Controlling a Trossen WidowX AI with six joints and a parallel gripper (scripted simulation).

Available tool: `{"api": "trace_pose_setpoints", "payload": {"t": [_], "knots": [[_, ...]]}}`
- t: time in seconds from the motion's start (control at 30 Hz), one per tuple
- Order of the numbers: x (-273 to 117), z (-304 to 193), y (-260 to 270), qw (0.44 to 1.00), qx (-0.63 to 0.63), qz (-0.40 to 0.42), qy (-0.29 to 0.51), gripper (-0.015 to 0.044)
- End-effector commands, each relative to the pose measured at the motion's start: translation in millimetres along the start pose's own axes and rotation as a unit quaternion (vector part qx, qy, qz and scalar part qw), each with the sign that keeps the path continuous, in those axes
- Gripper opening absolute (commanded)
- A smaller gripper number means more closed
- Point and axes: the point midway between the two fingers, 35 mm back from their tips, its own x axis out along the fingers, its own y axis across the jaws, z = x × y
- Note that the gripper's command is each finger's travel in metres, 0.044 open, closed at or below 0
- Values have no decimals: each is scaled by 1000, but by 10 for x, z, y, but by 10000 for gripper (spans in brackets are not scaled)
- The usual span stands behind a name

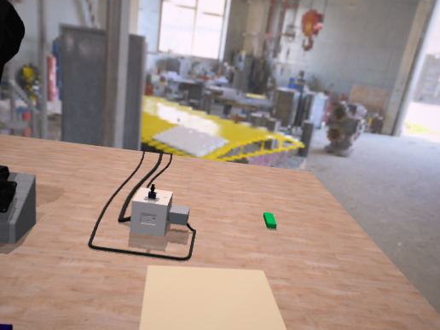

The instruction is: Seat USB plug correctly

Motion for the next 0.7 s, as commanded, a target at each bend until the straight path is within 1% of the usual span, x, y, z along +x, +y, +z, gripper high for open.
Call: {"api": "trace_pose_setpoints", "payload": {"t": [0.0,0.03,0.2,0.33,0.5,0.67], "knots": [[10,-15,-13,1000,-3,-4,2,426],[37,-61,-52,1000,-11,-15,6,440],[209,-510,-526,986,-102,-122,52,440],[201,-855,-1015,958,-188,-199,89,440],[-6,-1191,-1675,904,-303,-271,133,440],[-430,-1316,-2351,828,-415,-327,186,440]]}}
